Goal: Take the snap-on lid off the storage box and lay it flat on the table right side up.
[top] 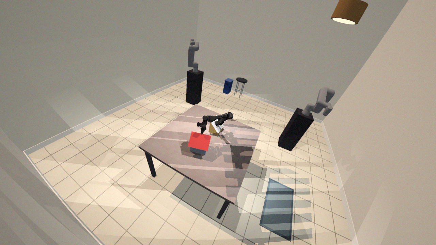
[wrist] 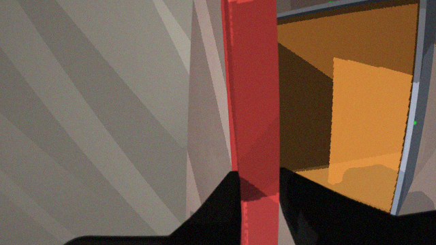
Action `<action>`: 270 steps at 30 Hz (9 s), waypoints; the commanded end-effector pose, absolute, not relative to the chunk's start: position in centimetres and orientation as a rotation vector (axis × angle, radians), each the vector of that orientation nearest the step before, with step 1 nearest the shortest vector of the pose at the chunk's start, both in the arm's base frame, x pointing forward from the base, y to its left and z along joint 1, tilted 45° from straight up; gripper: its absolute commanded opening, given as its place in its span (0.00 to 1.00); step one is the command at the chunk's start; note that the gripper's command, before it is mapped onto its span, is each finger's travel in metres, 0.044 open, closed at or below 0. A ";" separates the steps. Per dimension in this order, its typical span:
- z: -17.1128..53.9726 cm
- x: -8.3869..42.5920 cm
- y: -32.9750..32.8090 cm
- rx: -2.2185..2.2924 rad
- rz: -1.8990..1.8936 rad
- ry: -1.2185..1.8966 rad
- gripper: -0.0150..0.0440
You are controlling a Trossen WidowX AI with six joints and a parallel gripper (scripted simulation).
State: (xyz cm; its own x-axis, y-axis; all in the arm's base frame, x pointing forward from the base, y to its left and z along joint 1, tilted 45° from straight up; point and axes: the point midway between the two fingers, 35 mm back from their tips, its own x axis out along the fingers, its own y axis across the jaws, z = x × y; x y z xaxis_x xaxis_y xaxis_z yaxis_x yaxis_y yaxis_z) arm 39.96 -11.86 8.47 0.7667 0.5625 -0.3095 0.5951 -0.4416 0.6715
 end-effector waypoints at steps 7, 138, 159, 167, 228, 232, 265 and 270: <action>9.6 39.2 -10.4 2.142 -0.048 0.857 0.25; 26.5 29.8 7.3 2.152 -0.048 0.861 0.25; 28.7 28.6 9.4 2.153 -0.046 0.861 0.25; 28.3 28.7 9.5 2.153 -0.046 0.861 0.25; 24.4 28.8 13.1 2.156 -0.043 0.860 0.25; 24.1 28.8 13.4 2.156 -0.043 0.860 0.25; 22.3 28.9 15.2 2.158 -0.042 0.861 0.25; 22.0 29.0 15.5 2.158 -0.042 0.861 0.25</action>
State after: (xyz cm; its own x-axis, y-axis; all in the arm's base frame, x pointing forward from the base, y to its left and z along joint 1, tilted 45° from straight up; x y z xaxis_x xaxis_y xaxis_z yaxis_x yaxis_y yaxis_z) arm 28.82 15.50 22.30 0.7626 0.5746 -0.2972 0.5963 -0.4463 0.6672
